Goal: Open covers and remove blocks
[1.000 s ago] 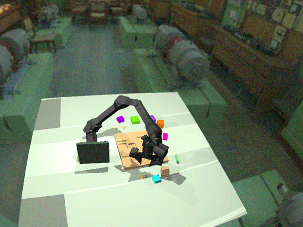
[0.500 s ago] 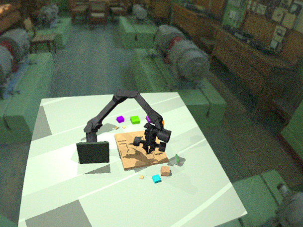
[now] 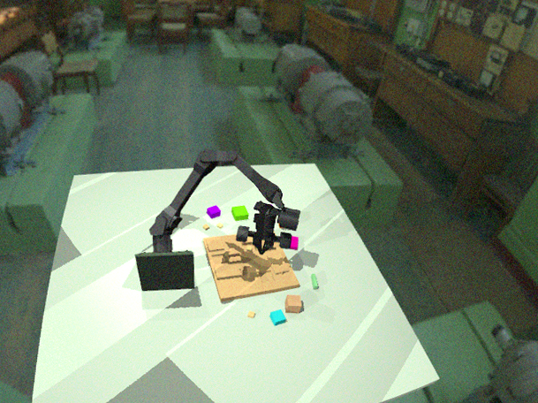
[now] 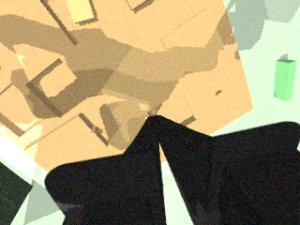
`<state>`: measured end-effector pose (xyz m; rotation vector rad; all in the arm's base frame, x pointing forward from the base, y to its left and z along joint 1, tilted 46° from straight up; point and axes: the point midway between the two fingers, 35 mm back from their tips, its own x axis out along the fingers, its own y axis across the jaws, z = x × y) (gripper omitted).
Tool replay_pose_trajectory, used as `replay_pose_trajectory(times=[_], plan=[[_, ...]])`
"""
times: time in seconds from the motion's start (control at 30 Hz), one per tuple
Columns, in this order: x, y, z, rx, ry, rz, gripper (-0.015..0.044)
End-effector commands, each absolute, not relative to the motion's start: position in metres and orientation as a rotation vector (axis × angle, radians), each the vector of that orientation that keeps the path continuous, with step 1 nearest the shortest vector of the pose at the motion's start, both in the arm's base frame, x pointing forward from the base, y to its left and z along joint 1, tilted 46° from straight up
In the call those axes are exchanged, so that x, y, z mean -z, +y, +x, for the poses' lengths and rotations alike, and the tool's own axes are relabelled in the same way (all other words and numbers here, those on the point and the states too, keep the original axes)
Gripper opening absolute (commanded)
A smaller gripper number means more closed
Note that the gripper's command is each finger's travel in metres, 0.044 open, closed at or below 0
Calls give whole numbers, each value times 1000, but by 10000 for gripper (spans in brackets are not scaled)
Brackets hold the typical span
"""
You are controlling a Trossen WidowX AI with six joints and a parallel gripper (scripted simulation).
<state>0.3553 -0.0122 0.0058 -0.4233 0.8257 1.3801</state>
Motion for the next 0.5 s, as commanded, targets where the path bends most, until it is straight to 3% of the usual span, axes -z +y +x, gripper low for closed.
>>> replay_pose_trajectory(times=[0.0, 0.47], plan=[[-23, 8, 353, -1394, 802, -431, 0], [-68, 63, 337, -1446, 734, -463, 0]])
